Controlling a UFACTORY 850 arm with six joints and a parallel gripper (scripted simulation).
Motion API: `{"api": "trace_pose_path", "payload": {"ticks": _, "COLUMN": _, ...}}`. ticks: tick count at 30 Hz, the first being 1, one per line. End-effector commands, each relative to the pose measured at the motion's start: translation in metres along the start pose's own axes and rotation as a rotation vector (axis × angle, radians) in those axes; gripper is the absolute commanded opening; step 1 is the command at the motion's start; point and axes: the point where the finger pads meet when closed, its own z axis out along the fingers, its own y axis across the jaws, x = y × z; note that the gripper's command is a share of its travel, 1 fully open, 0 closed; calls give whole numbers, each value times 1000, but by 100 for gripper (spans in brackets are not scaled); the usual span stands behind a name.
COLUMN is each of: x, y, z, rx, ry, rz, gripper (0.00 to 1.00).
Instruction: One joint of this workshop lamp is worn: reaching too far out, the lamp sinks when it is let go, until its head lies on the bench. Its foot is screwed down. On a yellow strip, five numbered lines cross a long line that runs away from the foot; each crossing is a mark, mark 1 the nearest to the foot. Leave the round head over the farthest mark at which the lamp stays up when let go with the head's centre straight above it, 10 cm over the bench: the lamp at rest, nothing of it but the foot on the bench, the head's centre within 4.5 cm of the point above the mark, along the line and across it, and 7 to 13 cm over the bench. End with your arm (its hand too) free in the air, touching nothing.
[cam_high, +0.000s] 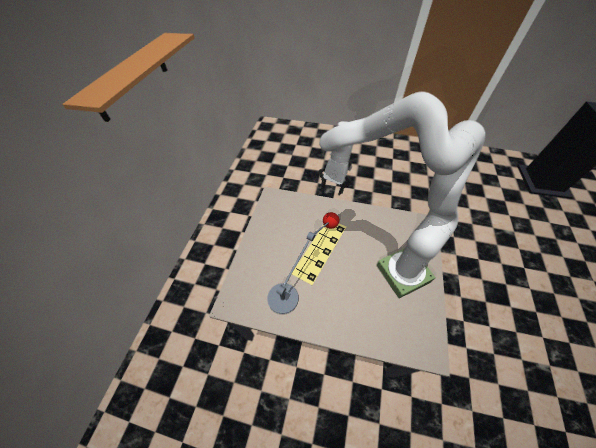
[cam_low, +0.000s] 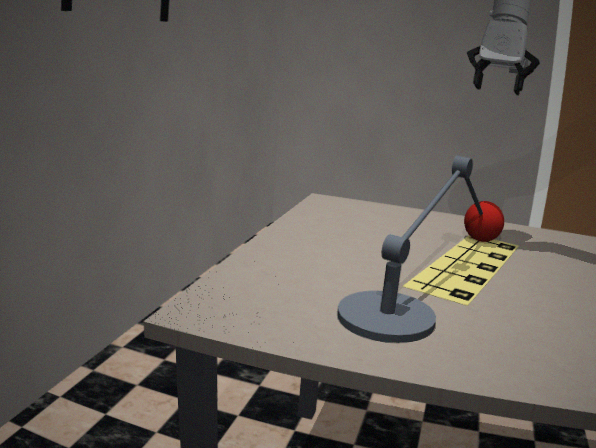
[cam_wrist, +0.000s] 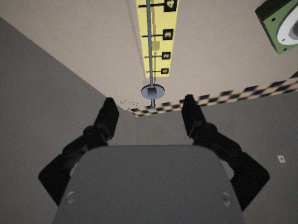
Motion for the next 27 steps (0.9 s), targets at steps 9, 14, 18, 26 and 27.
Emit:
{"api": "trace_pose_path", "payload": {"ticks": 9, "x": 16, "y": 0, "z": 48, "rx": 1, "ry": -20, "rz": -2, "gripper": 100}}
{"api": "trace_pose_path", "payload": {"ticks": 14, "x": 25, "y": 0, "z": 72, "rx": 0, "ry": -22, "rz": -2, "gripper": 100}}
{"api": "trace_pose_path", "payload": {"ticks": 18, "x": 27, "y": 0, "z": 81, "rx": 0, "ry": -25, "rz": -2, "gripper": 100}}
{"api": "trace_pose_path", "payload": {"ticks": 26, "x": 37, "y": 1, "z": 114, "rx": -2, "ry": -39, "rz": -2, "gripper": 100}}
{"api": "trace_pose_path", "payload": {"ticks": 27, "x": 39, "y": 1, "z": 118, "rx": -2, "ry": -41, "rz": -2, "gripper": 100}}
